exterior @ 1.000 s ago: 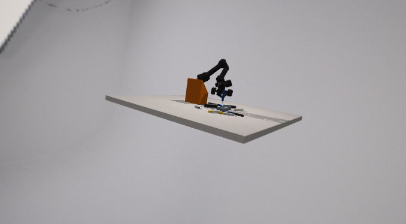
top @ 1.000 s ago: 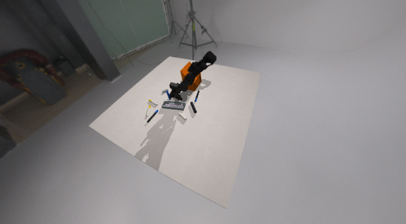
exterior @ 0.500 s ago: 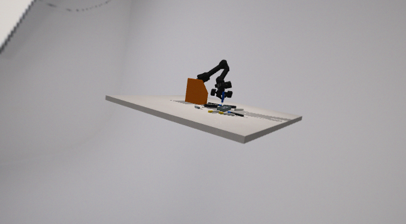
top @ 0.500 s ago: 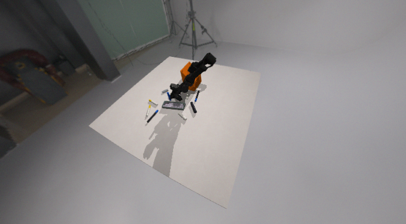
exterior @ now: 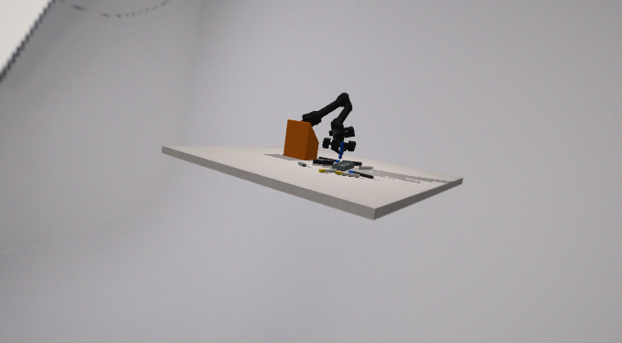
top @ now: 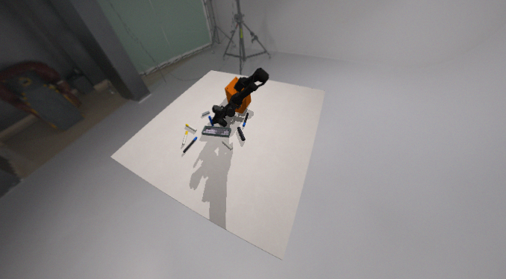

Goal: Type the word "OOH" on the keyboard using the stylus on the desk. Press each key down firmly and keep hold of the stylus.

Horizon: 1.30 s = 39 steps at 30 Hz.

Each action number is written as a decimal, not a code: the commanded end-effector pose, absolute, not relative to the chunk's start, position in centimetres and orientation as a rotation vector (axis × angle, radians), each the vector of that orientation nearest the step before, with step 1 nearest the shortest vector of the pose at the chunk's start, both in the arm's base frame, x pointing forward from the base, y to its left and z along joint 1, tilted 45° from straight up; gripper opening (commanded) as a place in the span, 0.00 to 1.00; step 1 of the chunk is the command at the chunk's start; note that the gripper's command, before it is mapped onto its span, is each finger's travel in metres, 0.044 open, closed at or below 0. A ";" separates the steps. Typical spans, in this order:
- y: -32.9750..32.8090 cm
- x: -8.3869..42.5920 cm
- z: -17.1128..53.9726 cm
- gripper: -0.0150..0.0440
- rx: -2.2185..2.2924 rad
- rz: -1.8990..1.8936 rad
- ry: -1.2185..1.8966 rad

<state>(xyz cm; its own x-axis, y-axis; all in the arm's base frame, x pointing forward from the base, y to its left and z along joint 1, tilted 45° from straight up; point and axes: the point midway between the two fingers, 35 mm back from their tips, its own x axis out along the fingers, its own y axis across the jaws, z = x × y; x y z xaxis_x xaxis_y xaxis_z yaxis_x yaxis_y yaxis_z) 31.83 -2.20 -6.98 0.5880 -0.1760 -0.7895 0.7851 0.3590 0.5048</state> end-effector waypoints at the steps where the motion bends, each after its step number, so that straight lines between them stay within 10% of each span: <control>1: -2.0 31.9 -7.2 0.39 1.026 -0.695 0.700; 39: -3.6 31.7 -5.6 0.39 1.025 -0.695 0.699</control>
